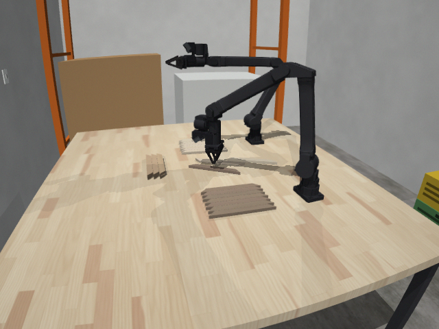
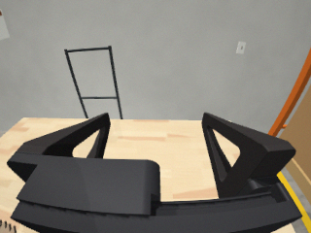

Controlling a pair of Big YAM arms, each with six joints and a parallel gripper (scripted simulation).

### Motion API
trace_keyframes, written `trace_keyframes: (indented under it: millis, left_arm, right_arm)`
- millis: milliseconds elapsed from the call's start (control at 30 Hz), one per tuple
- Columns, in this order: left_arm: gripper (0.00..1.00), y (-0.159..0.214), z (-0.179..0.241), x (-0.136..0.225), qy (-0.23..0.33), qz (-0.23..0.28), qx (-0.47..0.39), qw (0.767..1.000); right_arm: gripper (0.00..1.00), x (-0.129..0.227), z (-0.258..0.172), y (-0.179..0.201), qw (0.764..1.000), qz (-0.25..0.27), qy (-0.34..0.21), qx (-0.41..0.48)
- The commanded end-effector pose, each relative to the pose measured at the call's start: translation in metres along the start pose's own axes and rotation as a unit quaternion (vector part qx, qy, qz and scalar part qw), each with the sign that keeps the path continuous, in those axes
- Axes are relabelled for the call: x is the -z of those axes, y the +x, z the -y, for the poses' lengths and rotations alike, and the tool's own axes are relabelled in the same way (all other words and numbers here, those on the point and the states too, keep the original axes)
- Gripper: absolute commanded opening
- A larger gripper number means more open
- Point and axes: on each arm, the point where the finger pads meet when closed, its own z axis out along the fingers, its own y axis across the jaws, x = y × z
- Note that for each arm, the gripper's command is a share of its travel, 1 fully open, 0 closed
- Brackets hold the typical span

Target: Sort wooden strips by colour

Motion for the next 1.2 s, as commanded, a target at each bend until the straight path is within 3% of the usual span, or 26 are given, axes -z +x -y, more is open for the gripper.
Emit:
trace_keyframes:
  millis: [0, 133, 167, 1133, 1167]
  left_arm:
    - [0.42, -0.016, -0.008, 0.005, 0.002, 0.012, 0.015, 1.0]
    - [0.42, -0.013, 0.002, 0.005, 0.002, 0.01, 0.004, 1.0]
    - [0.42, -0.001, 0.003, -0.01, 0.0, 0.002, -0.001, 1.0]
    - [0.42, -0.003, 0.002, -0.042, -0.002, 0.005, -0.004, 1.0]
    - [0.0, -0.004, 0.003, -0.042, -0.002, 0.007, -0.004, 1.0]
  right_arm:
    - [1.0, -0.004, 0.008, -0.026, 1.0, 0.018, 0.009, -0.007]
    - [1.0, -0.004, 0.008, -0.026, 1.0, 0.018, 0.009, -0.007]
    - [1.0, -0.004, 0.008, -0.026, 1.0, 0.018, 0.009, -0.007]
    - [1.0, -0.004, 0.008, -0.026, 1.0, 0.018, 0.008, -0.007]
    - [1.0, -0.004, 0.008, -0.026, 1.0, 0.017, 0.008, -0.007]
